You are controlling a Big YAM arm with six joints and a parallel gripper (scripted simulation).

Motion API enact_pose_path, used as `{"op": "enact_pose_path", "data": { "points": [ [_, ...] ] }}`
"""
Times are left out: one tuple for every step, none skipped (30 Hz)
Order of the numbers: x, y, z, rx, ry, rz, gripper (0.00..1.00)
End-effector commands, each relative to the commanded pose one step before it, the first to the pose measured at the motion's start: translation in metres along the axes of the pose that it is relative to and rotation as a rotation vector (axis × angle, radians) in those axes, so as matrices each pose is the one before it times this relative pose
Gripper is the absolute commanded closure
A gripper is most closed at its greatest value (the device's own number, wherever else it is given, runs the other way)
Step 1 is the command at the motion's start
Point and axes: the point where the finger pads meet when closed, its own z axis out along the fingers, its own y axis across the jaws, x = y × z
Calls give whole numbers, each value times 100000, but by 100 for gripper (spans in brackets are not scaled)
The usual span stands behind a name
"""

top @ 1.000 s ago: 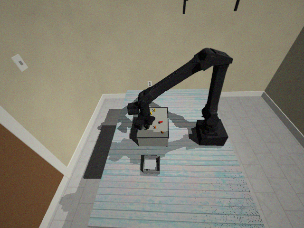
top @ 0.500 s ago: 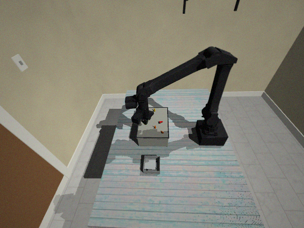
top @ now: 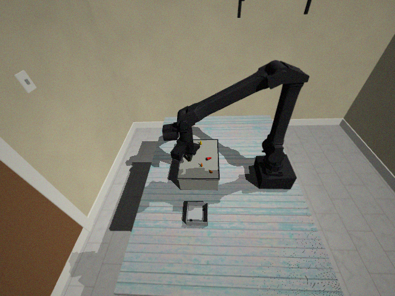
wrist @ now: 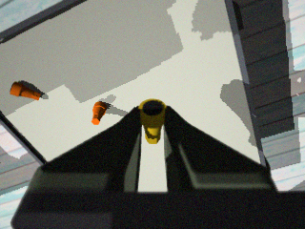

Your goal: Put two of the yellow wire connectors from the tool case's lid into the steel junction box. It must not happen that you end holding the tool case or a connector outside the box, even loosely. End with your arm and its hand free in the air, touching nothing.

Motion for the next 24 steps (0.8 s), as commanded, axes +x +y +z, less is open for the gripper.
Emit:
{"op": "enact_pose_path", "data": {
  "points": [
    [-1550, -1321, -2044, 4128, -2279, 80, 91],
    [-131, 260, 81, -200, 96, -11, 91],
    [-156, 350, 103, -260, 134, -13, 91],
    [-178, 446, 128, -325, 177, -16, 91],
    [-251, 451, 88, -216, 117, -10, 91],
    [-321, 464, 75, -169, 83, -8, 91],
    [-388, 479, 64, -129, 52, -5, 91],
    [-449, 497, 55, -96, 25, -3, 91],
    [-505, 515, 46, -69, 2, -1, 91],
    [0, 0, 0, 0, 0, 0, 91],
    [0, 0, 0, 0, 0, 0, 91],
    [-555, 532, 39, -49, -17, 1, 91],
    [-598, 549, 33, -34, -33, 2, 91],
    [-634, 564, 28, -25, -45, 3, 91],
    [-663, 575, 24, -22, -53, 4, 91],
    [-684, 590, 71, -118, 24, -3, 91],
    [-696, 607, 168, -304, 191, -19, 91],
    [-701, 613, 208, -377, 277, -27, 91],
    [-699, 608, 176, -320, 250, -25, 91],
    [-797, 477, 16, 1, -46, 2, 91],
    [-895, 349, -142, 297, -356, 31, 91],
    [-845, 375, -119, 221, -299, 25, 91],
    [-790, 388, -100, 157, -245, 20, 91],
    [-732, 389, -84, 102, -193, 16, 91]
  ]
}}
